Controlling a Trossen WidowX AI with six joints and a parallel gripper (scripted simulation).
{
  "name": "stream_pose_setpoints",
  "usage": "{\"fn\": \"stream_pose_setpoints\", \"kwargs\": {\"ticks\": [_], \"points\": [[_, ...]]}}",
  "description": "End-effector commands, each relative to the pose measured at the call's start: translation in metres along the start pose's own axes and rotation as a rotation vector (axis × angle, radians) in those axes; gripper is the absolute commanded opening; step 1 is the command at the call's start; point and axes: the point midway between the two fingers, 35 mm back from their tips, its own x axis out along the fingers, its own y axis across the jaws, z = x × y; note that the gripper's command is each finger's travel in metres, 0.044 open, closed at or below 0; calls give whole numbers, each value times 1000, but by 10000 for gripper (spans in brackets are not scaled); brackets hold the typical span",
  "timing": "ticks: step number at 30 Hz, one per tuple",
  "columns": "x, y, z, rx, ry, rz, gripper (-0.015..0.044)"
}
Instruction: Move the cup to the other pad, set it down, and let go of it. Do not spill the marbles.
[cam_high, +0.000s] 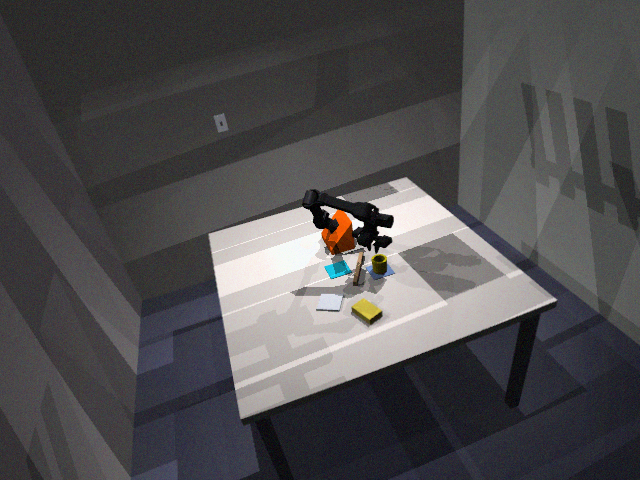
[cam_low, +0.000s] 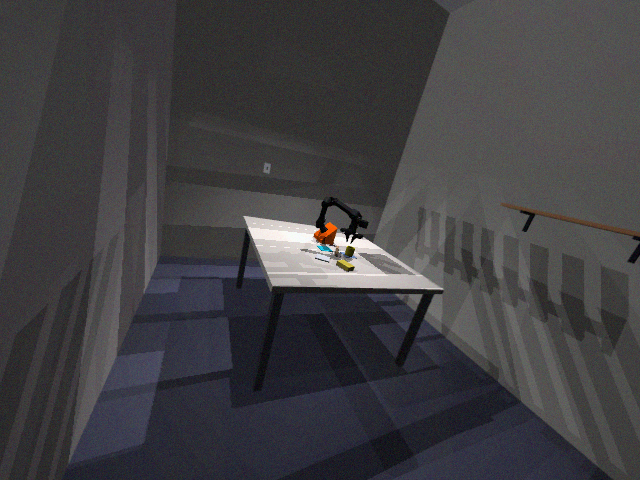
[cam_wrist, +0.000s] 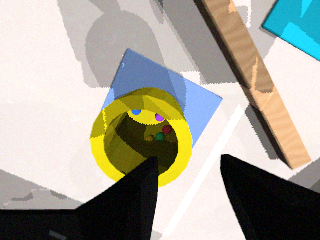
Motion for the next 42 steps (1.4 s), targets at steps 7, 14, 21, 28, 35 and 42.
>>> {"fn": "stream_pose_setpoints", "kwargs": {"ticks": [7, 14, 21, 28, 35, 42], "points": [[13, 1, -1, 2, -8, -9, 167], [24, 2, -1, 2, -8, -8, 167], [36, 2, -1, 2, -8, -8, 167], [48, 1, 0, 2, -9, -9, 167], [59, 1, 0, 3, -10, -9, 167], [65, 0, 0, 3, -10, -10, 167]]}}
